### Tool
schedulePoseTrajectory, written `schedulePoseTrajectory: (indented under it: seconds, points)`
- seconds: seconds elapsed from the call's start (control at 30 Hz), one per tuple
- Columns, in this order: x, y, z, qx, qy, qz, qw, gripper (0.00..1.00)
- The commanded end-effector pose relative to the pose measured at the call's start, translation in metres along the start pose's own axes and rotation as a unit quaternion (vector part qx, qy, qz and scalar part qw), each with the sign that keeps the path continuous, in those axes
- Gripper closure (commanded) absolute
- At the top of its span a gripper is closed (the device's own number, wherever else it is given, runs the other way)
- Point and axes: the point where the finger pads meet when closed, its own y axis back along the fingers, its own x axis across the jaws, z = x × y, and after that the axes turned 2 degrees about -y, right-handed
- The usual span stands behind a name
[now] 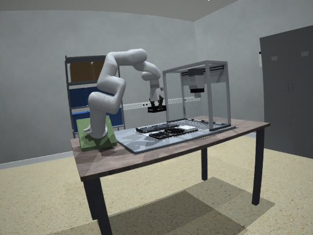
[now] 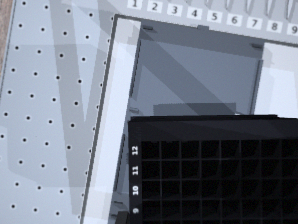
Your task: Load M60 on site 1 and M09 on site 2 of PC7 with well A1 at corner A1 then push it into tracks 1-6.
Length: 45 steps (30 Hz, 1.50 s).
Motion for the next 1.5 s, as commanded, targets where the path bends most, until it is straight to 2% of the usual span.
schedulePoseTrajectory:
  seconds: [0.0,0.3,0.5,0.7,0.77,1.0,1.27,1.33,1.4,1.47]
  points:
    - [-0.0011,0.0027,-0.0012,0.002,0.084,-0.002,0.996,1.00]
    - [-0.0011,0.0027,-0.0012,0.002,0.200,-0.002,0.980,1.00]
    - [-0.0011,0.0027,-0.0011,0.002,0.296,-0.002,0.955,1.00]
    - [-0.0012,0.0027,-0.0011,0.002,0.390,-0.002,0.921,1.00]
    - [-0.0012,0.0027,-0.0011,0.002,0.390,-0.002,0.921,1.00]
    - [-0.0012,0.0028,-0.0011,0.002,0.495,-0.002,0.869,1.00]
    - [-0.0012,0.0028,-0.0011,0.003,0.606,-0.001,0.795,1.00]
    - [-0.0012,0.0028,-0.0011,0.003,0.606,-0.001,0.795,1.00]
    - [-0.0012,0.0028,-0.0011,0.003,0.632,-0.001,0.775,1.00]
    - [-0.0012,0.0028,-0.0011,0.003,0.640,-0.001,0.768,1.00]
